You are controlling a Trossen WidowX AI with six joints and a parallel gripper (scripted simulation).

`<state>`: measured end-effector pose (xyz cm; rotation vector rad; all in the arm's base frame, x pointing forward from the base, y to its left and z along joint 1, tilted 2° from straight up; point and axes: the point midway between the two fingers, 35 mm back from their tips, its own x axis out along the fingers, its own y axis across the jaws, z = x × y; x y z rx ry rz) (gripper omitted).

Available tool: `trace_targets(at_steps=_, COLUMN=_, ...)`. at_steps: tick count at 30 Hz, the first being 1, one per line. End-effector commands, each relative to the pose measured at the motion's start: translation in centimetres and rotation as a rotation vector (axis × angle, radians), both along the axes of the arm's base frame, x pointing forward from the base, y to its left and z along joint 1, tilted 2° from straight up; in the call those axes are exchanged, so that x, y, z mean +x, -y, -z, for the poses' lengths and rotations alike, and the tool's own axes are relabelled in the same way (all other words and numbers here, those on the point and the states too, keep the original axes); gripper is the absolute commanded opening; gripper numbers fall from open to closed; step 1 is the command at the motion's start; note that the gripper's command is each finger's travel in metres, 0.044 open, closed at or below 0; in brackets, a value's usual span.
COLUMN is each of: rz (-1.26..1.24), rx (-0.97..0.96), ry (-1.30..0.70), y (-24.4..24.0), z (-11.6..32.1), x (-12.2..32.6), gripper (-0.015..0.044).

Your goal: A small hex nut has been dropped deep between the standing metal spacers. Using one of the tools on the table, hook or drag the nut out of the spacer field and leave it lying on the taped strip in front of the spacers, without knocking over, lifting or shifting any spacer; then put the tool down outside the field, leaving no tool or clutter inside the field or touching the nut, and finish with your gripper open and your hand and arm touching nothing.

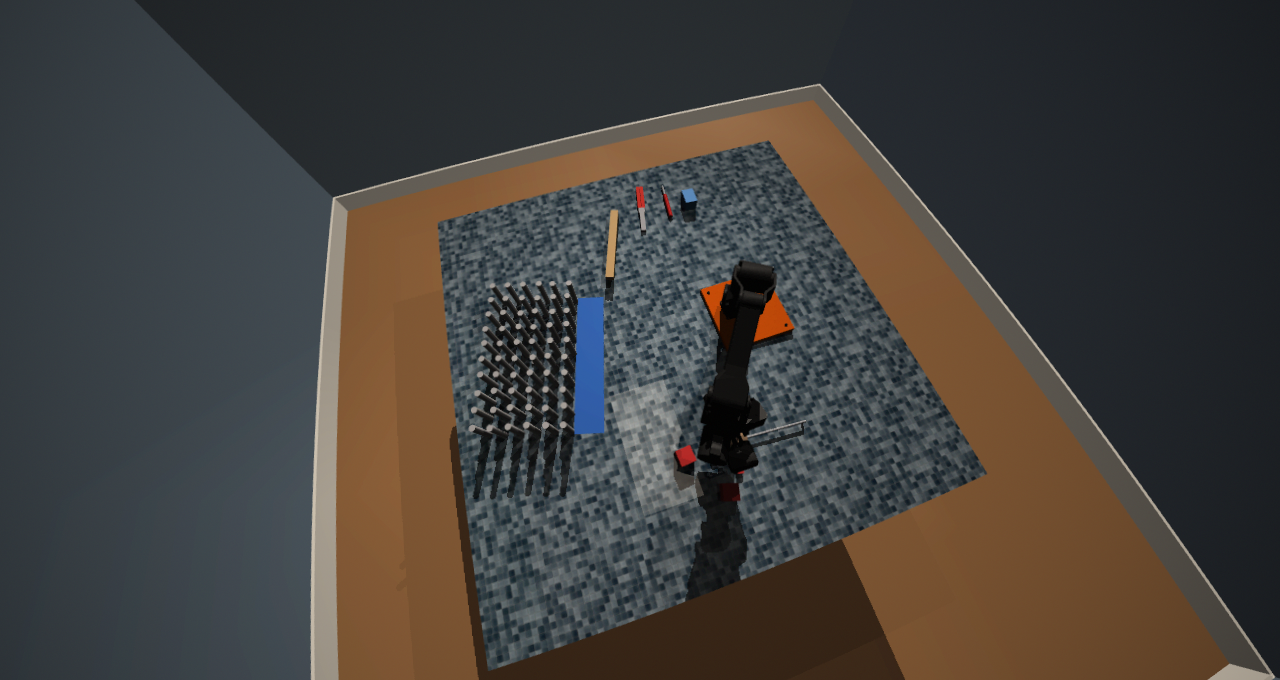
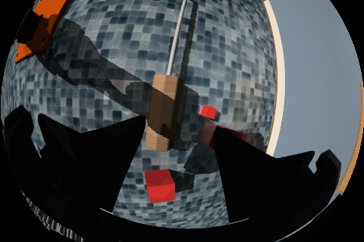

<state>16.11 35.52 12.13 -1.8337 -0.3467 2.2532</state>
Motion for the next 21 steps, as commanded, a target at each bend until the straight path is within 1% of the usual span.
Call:
trace_targets(at_steps=1, rz=-0.006, rx=-0.003, ry=-0.006, y=0.0, z=0.9, x=0.0, gripper=0.028)
trace_targets(at_steps=21, rz=-0.006, rx=-0.003, ry=-0.006, y=-0.1, z=4.2, x=0.2, gripper=0.028)
